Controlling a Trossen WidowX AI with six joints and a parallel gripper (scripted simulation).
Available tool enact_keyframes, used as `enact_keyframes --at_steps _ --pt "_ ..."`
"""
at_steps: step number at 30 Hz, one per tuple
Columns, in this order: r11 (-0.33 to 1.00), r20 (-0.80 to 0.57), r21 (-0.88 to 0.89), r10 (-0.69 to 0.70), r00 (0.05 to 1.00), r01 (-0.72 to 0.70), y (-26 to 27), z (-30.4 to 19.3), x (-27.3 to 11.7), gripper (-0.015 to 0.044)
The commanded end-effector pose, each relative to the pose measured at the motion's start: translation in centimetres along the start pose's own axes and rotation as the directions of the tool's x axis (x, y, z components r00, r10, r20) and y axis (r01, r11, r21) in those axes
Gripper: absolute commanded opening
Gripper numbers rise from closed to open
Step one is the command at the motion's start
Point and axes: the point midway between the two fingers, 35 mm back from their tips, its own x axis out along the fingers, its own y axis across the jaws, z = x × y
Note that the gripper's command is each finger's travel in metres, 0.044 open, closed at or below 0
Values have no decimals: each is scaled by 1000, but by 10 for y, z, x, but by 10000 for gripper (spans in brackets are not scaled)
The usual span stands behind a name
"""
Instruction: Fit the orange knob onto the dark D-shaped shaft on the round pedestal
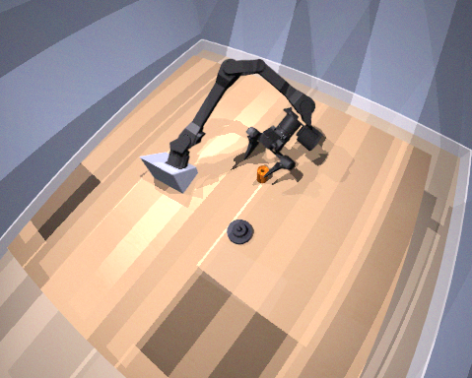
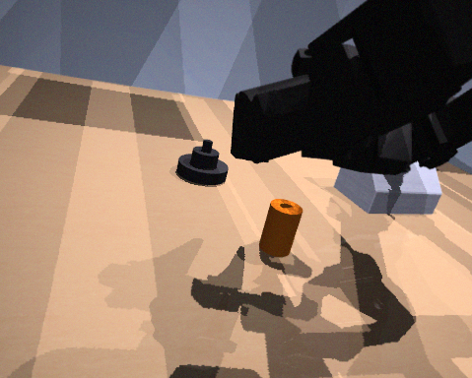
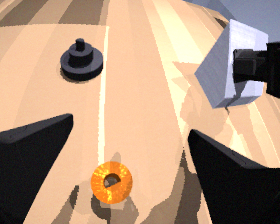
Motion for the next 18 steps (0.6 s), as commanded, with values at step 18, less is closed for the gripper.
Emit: enact_keyframes --at_steps 18 --pt "996 -799 33 77 597 -84 5 18 -23 440"
